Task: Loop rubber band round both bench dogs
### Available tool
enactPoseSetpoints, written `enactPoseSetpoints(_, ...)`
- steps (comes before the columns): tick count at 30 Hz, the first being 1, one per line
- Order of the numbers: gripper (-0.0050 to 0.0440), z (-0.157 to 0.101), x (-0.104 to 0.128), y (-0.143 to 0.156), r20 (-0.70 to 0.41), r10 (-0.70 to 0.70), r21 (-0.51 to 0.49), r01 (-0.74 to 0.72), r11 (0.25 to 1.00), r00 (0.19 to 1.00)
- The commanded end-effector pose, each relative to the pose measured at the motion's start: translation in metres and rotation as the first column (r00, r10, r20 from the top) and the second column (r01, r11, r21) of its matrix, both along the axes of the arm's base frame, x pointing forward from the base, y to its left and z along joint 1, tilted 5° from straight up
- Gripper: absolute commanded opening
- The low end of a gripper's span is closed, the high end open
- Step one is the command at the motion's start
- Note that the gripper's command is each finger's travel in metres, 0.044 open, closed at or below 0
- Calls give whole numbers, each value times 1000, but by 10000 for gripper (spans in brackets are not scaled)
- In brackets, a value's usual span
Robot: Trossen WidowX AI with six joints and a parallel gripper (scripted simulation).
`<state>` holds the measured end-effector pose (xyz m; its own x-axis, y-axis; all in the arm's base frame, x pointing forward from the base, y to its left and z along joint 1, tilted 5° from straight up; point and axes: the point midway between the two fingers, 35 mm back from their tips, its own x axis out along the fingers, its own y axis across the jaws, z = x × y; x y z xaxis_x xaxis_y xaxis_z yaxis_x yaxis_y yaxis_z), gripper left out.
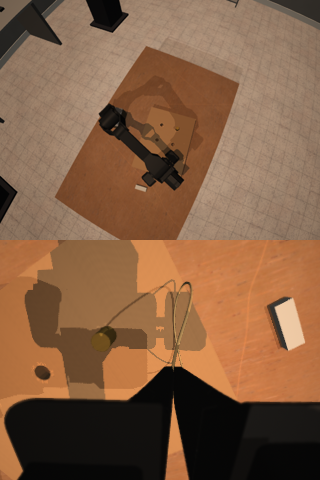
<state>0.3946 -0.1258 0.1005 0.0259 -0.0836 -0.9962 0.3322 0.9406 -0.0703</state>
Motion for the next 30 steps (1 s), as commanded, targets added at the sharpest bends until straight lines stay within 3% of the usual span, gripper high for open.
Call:
enactPoseSetpoints(1, -50, -5, 2, 3, 6, -1, -4, 1, 1000, 1000)
enactPoseSetpoints(30, -50, -54, 7, 24, 6, -1, -4, 1, 1000, 1000)
